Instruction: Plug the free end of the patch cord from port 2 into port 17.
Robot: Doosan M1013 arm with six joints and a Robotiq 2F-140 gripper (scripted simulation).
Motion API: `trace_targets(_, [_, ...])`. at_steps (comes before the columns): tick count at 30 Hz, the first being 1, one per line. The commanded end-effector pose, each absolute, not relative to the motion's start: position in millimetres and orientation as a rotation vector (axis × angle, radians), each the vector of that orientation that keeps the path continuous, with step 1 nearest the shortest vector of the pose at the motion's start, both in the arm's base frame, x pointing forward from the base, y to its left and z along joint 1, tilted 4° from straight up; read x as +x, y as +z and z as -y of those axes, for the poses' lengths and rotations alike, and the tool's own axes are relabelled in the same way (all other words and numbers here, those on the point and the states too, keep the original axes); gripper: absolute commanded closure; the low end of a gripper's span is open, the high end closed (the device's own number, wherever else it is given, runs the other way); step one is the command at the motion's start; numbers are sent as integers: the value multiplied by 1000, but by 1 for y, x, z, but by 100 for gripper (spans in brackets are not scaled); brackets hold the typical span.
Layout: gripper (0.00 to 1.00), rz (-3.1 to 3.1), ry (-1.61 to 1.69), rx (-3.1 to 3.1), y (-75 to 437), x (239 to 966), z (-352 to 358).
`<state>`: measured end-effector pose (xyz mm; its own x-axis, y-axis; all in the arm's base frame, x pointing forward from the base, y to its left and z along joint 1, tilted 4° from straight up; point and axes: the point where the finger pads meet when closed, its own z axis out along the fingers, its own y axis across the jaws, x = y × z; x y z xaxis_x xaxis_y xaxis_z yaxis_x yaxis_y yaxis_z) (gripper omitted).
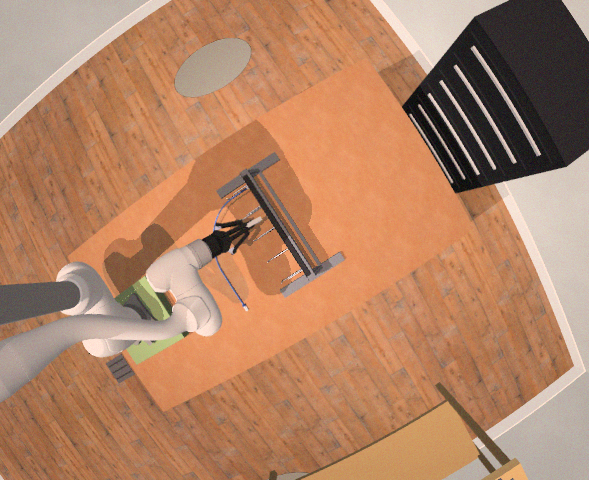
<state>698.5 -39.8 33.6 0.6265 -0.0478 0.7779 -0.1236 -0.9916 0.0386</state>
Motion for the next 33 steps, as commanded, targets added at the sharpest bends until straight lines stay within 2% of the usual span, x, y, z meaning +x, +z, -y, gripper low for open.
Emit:
trace_targets(1, [100, 154, 1323, 2751, 39, 699, 40])
trace_targets(6, [100, 154, 1323, 2751, 47, 689, 39])
trace_targets(21, [100, 154, 1323, 2751, 115, 604, 25])
trace_targets(33, [100, 154, 1323, 2751, 122, 595, 25])
